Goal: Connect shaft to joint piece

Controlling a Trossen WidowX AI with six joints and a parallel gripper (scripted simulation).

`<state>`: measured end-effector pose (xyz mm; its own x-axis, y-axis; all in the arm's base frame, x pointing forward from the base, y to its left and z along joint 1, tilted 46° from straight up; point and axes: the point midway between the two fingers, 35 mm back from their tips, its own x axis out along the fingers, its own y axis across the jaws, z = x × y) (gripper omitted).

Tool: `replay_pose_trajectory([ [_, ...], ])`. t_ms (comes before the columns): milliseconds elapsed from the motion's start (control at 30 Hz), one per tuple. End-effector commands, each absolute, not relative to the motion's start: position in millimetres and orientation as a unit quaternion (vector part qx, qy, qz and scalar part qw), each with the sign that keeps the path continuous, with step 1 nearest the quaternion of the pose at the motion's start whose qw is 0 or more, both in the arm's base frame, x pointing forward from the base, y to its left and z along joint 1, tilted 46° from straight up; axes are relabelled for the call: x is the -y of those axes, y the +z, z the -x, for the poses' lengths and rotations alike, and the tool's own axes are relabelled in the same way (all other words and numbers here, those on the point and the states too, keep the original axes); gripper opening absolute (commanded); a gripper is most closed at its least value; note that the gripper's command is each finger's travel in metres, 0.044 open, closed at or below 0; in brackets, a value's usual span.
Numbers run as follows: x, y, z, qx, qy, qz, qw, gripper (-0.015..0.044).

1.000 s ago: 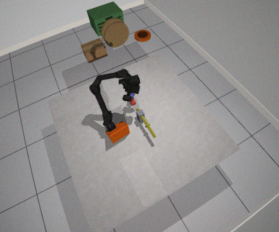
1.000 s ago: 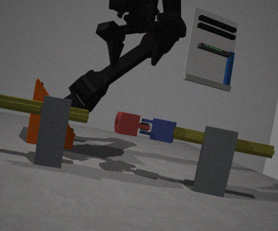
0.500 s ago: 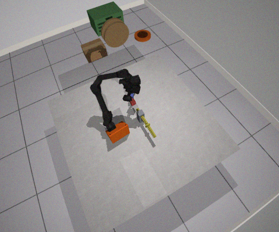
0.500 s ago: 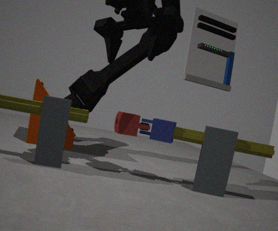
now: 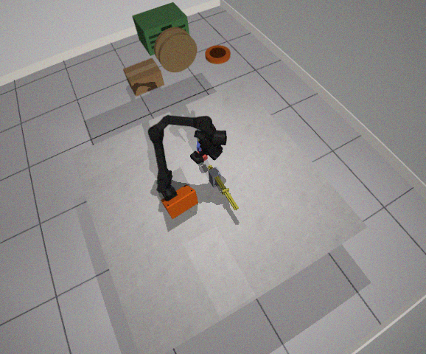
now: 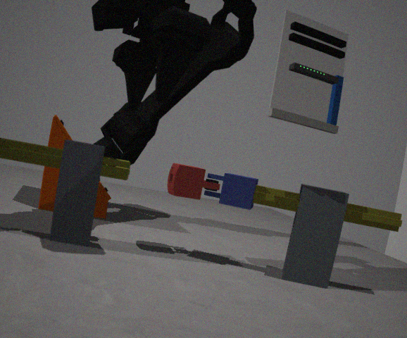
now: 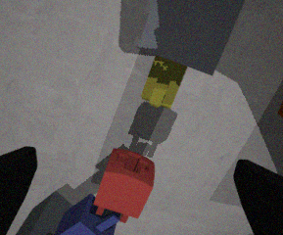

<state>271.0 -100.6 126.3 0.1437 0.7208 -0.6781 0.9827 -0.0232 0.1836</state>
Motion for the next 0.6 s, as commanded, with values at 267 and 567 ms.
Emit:
replay_pose_trajectory([
  [267,105,92,-265,-0.621,-0.271,-0.708,0.202,0.044],
  [567,111,88,-266,-0.626,-0.256,-0.702,0.221,0.044],
])
